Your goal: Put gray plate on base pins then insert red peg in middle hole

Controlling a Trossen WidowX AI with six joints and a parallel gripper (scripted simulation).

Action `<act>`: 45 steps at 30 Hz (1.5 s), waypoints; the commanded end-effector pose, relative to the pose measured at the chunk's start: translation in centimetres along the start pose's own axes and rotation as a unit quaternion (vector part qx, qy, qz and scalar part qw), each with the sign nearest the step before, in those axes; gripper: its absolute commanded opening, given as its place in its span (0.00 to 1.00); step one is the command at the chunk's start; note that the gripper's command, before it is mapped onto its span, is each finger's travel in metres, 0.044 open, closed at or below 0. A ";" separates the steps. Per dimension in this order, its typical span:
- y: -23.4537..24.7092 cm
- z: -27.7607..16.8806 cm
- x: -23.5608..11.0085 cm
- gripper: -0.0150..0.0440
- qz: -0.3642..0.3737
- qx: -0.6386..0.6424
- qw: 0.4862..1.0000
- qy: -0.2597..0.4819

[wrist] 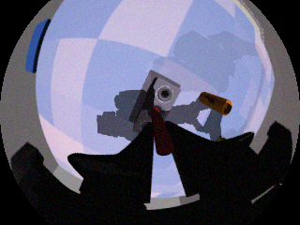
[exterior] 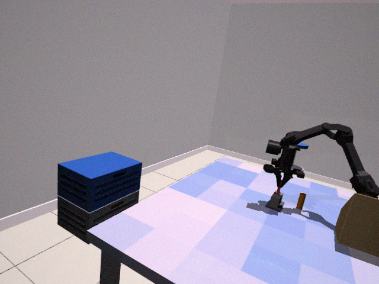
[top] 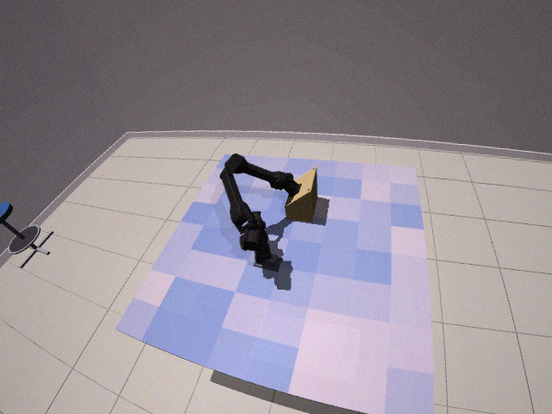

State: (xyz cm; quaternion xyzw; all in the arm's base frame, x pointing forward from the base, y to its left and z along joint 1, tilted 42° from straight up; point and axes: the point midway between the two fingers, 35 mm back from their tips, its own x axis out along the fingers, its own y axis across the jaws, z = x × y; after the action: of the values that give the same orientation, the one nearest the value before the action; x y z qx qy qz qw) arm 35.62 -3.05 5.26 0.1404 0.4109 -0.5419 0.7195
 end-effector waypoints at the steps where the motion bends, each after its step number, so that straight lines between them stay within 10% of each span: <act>1: -0.1 -0.1 0.1 0.25 -0.001 0.000 1.000 0.000; 18: -0.1 0.0 0.1 0.25 0.000 0.002 1.000 0.000; 24: -0.1 0.0 0.1 0.51 0.000 0.002 1.000 0.000; 45: -0.2 -0.3 -0.6 0.51 -0.003 -0.003 1.000 -0.002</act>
State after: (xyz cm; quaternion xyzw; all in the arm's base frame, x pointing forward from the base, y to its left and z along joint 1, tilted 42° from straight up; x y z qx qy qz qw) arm 35.23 -2.74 5.34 0.1354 0.4147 -0.5426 0.7178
